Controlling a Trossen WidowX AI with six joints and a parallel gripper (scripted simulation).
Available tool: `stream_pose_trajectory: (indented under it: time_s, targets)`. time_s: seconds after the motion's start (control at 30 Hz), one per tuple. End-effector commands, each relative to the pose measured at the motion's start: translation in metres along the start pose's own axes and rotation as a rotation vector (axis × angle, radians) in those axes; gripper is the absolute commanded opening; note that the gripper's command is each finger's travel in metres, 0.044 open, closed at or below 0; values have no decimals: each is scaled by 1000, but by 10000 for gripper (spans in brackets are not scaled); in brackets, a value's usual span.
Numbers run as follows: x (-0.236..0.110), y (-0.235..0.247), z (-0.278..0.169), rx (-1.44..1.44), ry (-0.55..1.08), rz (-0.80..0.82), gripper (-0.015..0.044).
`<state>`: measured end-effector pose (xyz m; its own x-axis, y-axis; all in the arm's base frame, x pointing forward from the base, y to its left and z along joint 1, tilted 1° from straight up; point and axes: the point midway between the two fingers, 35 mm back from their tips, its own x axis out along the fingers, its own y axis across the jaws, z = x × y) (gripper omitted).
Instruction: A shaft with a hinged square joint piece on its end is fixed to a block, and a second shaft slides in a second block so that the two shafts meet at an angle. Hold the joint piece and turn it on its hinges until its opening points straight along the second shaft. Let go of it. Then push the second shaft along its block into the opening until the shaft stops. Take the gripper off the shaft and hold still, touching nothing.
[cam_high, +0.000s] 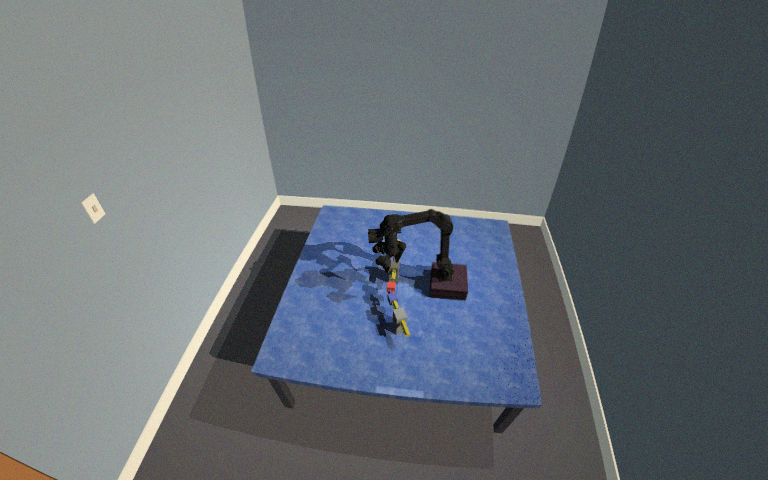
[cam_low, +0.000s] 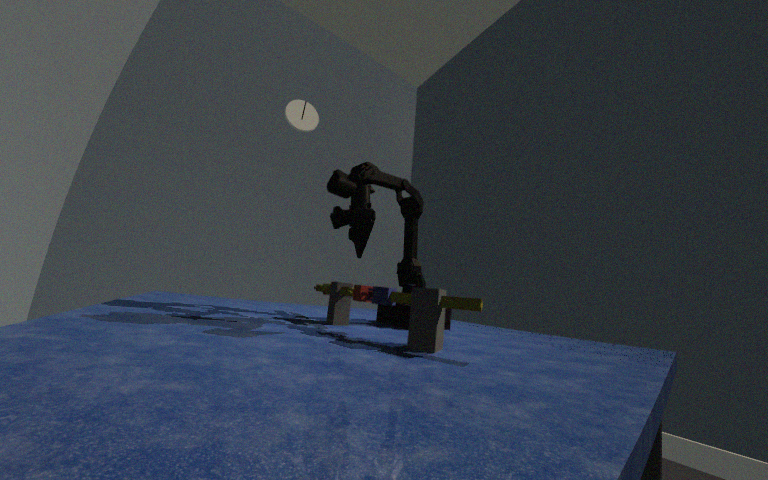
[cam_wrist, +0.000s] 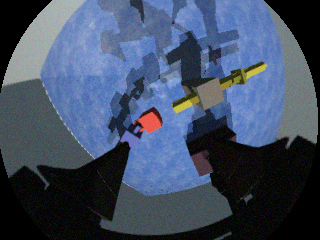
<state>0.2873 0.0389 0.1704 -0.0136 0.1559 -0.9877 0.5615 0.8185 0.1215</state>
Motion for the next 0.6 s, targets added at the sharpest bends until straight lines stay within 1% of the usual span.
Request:
stream_pose_trajectory:
  time_s: [0.0, 0.57]
  targets:
    - [5, -9, 4, 156, 34, 40, 440]
    - [22, -39, 18, 711, 175, 176, 440]
